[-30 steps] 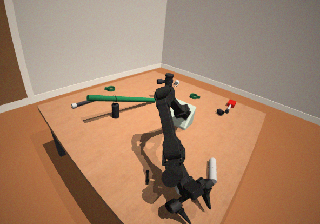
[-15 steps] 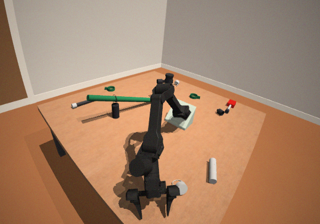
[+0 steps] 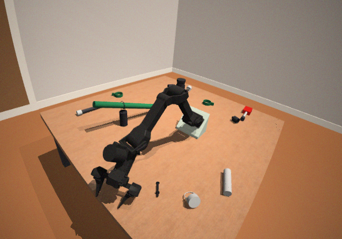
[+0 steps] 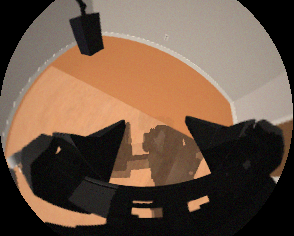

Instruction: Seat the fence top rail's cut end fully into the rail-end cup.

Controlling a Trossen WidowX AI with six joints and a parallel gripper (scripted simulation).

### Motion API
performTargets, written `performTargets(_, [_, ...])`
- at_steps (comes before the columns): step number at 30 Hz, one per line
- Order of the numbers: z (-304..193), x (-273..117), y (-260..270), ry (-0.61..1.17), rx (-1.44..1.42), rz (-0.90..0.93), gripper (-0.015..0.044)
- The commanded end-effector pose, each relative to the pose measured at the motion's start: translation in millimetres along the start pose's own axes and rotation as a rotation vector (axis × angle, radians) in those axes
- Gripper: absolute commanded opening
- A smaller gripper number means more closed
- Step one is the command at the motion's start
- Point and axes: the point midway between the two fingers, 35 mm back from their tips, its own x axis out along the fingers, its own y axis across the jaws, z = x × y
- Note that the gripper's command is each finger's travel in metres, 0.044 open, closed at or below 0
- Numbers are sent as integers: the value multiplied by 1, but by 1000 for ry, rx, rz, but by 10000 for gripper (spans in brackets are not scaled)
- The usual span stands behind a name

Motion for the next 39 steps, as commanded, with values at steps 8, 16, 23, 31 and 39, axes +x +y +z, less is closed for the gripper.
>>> performTargets(8, [-49, -42, -116, 139, -7, -263, 440])
performTargets(16, [-85, -101, -196, 256, -4, -466, 440])
performTargets(23, [-110, -168, -252, 359, 1, -645, 440])
performTargets(31, [-130, -262, -301, 480, 10, -860, 440])
performTargets(39, [-161, -350, -319, 614, 96, -1014, 440])
